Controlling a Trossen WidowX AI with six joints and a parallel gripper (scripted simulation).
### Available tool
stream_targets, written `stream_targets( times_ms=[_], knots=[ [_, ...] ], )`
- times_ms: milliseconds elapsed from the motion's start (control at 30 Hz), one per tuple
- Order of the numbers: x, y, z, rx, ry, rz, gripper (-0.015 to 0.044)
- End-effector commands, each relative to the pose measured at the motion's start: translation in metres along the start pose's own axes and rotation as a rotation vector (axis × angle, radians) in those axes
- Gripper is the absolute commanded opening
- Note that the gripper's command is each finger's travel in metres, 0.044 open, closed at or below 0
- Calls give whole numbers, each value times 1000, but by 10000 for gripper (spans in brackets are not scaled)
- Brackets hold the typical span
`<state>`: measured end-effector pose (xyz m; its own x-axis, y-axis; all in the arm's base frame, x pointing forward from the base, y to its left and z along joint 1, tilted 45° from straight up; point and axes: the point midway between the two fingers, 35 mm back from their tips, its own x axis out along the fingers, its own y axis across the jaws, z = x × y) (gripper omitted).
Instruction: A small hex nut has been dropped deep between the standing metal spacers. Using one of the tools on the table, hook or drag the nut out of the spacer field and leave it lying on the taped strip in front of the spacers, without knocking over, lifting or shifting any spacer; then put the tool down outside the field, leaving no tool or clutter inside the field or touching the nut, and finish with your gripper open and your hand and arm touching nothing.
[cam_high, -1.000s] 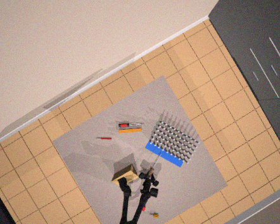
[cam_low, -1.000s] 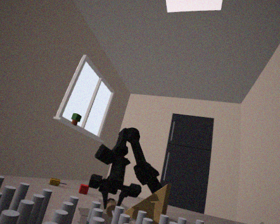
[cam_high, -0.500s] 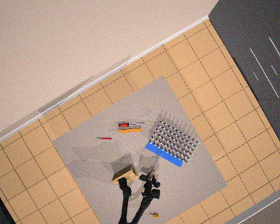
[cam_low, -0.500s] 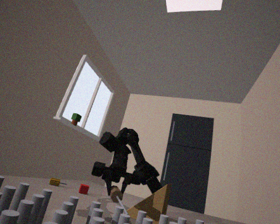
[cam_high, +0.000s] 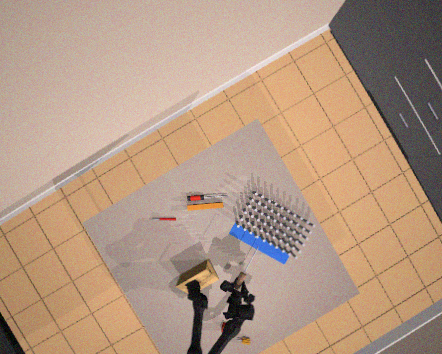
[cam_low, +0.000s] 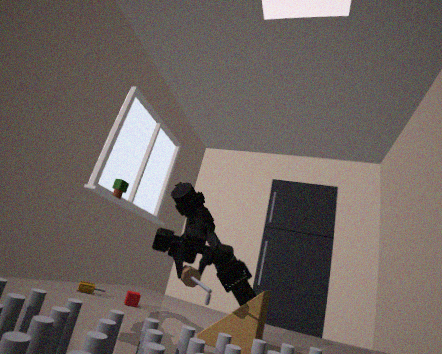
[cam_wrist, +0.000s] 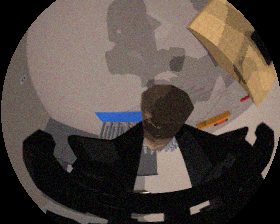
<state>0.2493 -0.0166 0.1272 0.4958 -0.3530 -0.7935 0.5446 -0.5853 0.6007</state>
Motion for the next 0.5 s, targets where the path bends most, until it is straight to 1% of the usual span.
stream_targets(
  times_ms=[0, 33, 467],
  knots=[
    [-17, 2, -8, 8, 15, 16, 0],
    [-4, 0, -2, -4, 0, 2, 0],
    [-10, 20, 0, -364, -71, 43, 0]
  ],
)
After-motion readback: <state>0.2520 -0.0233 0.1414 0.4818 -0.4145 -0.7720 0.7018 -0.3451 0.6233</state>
